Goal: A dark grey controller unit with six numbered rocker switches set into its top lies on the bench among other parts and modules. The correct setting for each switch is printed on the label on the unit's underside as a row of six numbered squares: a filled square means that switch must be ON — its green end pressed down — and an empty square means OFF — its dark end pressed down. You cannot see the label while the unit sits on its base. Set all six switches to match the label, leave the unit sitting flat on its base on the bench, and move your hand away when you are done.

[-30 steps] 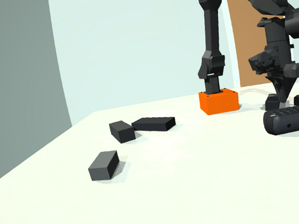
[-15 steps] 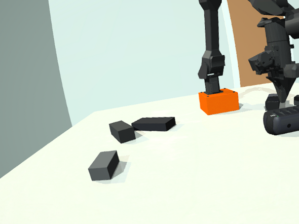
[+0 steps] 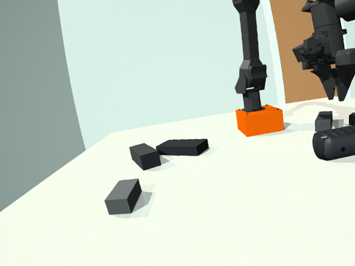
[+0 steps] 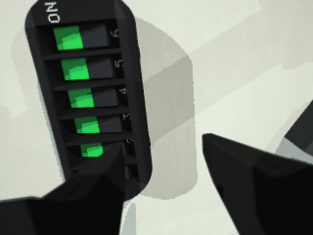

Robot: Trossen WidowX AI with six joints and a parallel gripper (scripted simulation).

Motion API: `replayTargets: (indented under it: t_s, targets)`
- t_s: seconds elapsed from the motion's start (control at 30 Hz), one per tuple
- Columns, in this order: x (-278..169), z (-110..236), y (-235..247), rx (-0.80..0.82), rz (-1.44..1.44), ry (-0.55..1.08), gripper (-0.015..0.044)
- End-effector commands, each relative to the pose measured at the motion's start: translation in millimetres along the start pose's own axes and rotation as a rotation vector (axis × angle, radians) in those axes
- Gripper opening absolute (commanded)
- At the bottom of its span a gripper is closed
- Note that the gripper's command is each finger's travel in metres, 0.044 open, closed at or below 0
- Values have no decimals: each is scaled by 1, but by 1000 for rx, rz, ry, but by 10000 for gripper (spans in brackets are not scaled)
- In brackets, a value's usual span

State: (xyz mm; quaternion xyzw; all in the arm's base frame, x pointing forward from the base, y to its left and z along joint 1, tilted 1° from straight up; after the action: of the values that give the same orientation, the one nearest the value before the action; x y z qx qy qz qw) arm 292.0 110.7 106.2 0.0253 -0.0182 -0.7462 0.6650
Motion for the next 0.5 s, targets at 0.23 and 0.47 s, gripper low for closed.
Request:
replayTargets:
  t_s: [0.23, 0.47]
  targets:
    - [1, 4, -2, -11, -1, -5, 52]
    - [1, 4, -2, -11, -1, -5, 0]
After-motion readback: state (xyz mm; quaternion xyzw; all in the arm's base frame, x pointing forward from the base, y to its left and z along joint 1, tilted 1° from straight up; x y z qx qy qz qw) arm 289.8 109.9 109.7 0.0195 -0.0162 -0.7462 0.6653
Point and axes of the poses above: the point midway between the two fingers, 35 mm back from their tips, its own z axis back along the fingers, its own y axis across the jaws, x = y × z, the point moved 2 cm from there along z, back along the fingers, and after that the axes turned 3 degrees about -z, right-handed, at the moved point
